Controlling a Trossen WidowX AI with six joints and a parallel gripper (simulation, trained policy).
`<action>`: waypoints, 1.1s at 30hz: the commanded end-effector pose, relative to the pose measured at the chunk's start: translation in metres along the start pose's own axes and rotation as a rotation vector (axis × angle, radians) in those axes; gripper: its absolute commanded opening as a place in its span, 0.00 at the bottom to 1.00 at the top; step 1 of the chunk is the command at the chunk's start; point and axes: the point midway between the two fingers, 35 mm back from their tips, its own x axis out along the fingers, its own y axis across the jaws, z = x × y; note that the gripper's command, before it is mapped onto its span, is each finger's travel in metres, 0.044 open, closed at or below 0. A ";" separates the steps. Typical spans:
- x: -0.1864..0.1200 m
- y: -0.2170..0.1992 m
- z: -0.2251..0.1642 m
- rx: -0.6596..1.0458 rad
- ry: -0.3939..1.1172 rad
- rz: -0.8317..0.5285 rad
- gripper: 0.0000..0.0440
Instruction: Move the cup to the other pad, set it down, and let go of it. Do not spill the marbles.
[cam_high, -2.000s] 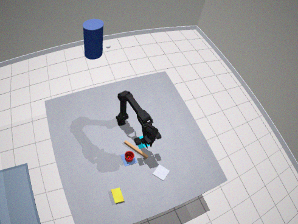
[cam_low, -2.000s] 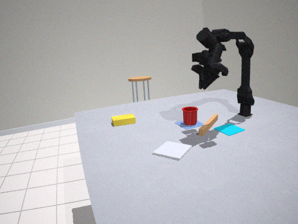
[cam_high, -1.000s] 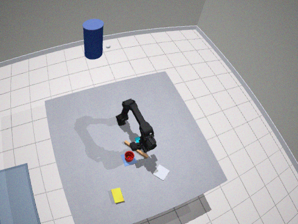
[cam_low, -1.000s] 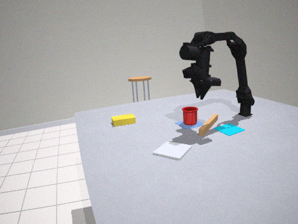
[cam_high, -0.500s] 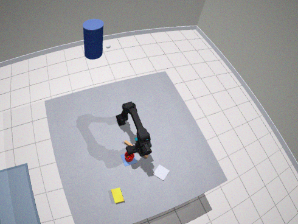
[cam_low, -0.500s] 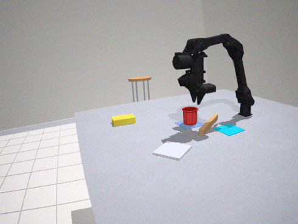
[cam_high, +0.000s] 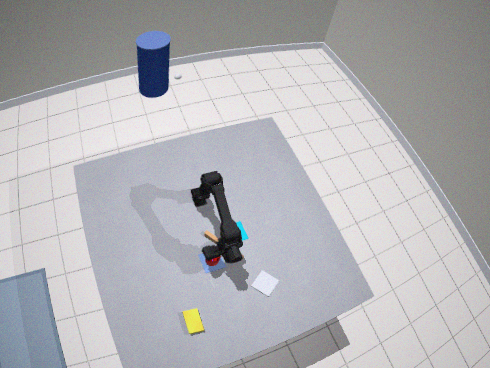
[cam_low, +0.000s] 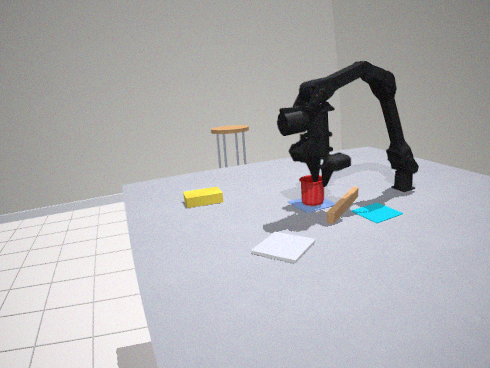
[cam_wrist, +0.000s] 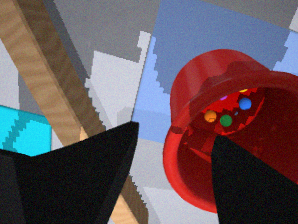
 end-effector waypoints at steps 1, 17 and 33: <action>0.019 -0.003 -0.002 -0.038 0.029 0.006 0.39; 0.061 -0.002 -0.009 -0.274 0.074 0.045 0.00; 0.024 0.000 -0.020 -0.449 0.052 0.062 0.00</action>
